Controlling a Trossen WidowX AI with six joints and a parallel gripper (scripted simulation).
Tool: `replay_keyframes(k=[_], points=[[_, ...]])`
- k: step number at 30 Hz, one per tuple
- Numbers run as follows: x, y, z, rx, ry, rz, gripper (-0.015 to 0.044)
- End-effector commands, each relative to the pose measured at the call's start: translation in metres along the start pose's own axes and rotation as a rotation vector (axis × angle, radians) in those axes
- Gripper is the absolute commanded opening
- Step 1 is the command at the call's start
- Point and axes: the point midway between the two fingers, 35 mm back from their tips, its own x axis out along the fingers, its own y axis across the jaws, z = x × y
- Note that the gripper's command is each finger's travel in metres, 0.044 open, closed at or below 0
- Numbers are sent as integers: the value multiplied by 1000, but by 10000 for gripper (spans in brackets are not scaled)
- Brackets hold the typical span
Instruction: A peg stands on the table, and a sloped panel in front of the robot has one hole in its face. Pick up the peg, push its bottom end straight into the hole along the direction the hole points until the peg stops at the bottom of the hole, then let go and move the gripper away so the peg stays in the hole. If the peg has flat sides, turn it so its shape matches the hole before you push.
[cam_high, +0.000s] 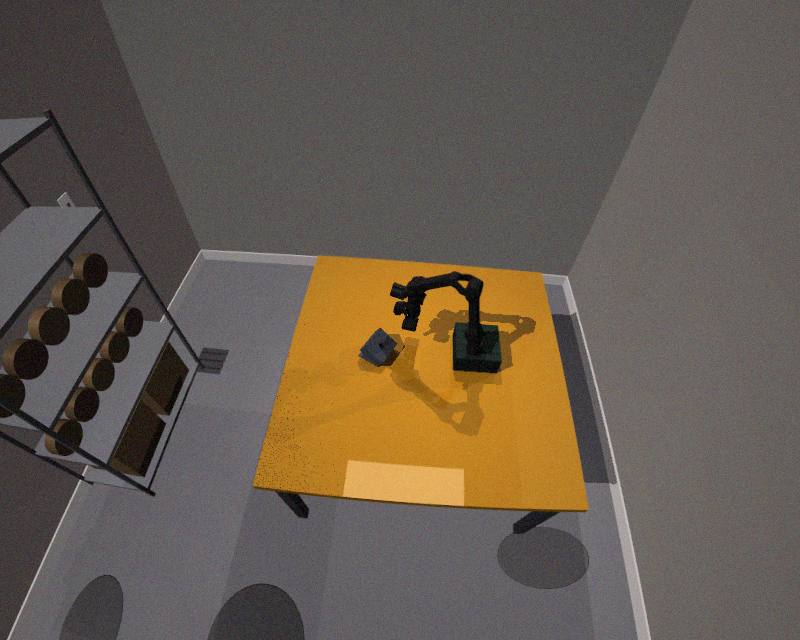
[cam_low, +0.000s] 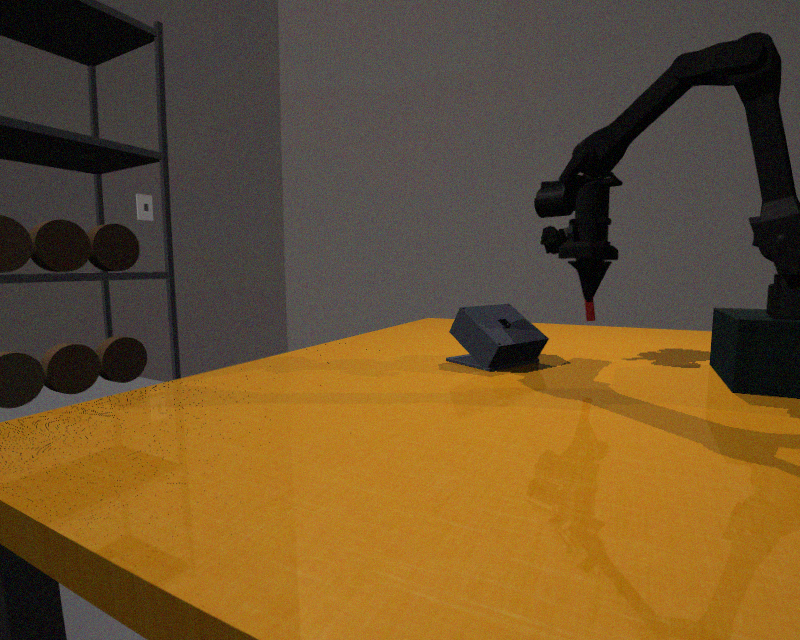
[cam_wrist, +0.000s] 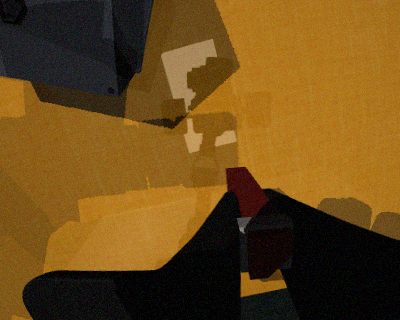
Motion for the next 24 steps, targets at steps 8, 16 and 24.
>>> replay_keyframes(k=[8,16,24], points=[[-7,7,4,15,-25,-33,0],[-9,14,8,27,-56,-62,0],[-12,22,12,41,-89,-88,0]])
